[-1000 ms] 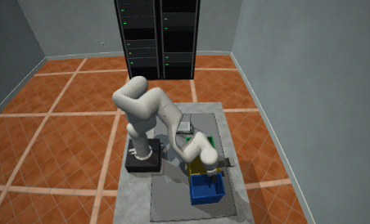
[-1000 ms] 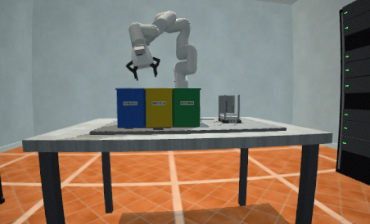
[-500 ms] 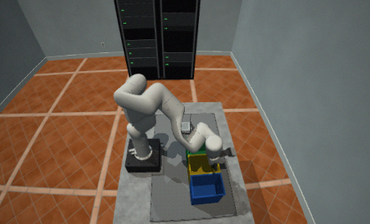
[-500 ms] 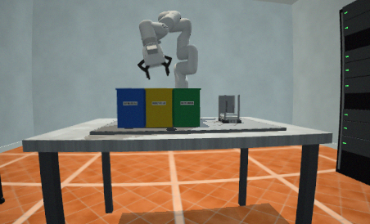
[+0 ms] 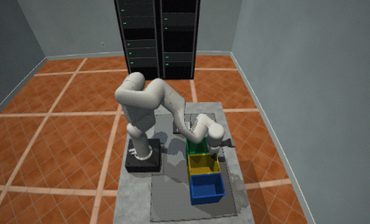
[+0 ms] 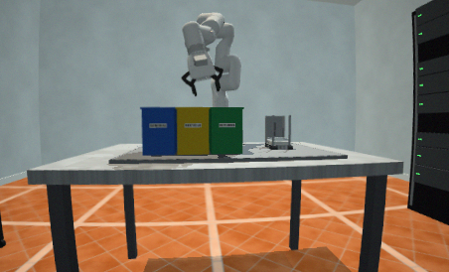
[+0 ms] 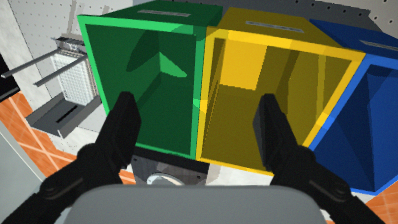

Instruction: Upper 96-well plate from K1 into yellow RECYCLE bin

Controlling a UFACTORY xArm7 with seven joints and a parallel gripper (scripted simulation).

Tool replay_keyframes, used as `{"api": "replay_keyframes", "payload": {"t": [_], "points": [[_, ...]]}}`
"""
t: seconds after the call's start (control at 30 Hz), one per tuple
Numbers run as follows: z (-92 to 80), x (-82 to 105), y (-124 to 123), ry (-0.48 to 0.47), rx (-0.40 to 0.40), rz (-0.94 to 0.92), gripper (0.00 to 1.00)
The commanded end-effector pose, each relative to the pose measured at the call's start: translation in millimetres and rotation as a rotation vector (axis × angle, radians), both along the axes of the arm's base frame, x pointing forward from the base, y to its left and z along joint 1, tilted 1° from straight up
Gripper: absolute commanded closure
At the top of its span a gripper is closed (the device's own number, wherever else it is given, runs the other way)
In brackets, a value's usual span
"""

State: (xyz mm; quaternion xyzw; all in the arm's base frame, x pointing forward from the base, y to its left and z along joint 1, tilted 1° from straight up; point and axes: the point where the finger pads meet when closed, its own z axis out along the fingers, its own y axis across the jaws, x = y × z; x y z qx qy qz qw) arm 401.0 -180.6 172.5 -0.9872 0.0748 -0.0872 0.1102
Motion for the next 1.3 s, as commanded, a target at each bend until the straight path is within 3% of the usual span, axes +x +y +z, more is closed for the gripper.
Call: {"api": "replay_keyframes", "payload": {"t": [0.0,0.07,0.57,0.63,1.27], "points": [[2.3,5.2,14.2,0.001,-0.002,0.000,0.00],[2.3,5.2,14.2,0.001,-0.002,0.000,0.00],[4.6,15.0,79.4,0.073,-0.007,-0.014,0.00],[4.6,15.0,79.4,0.073,-0.007,-0.014,0.00],[6.9,13.3,158.6,0.133,-0.034,-0.034,0.00]]}}
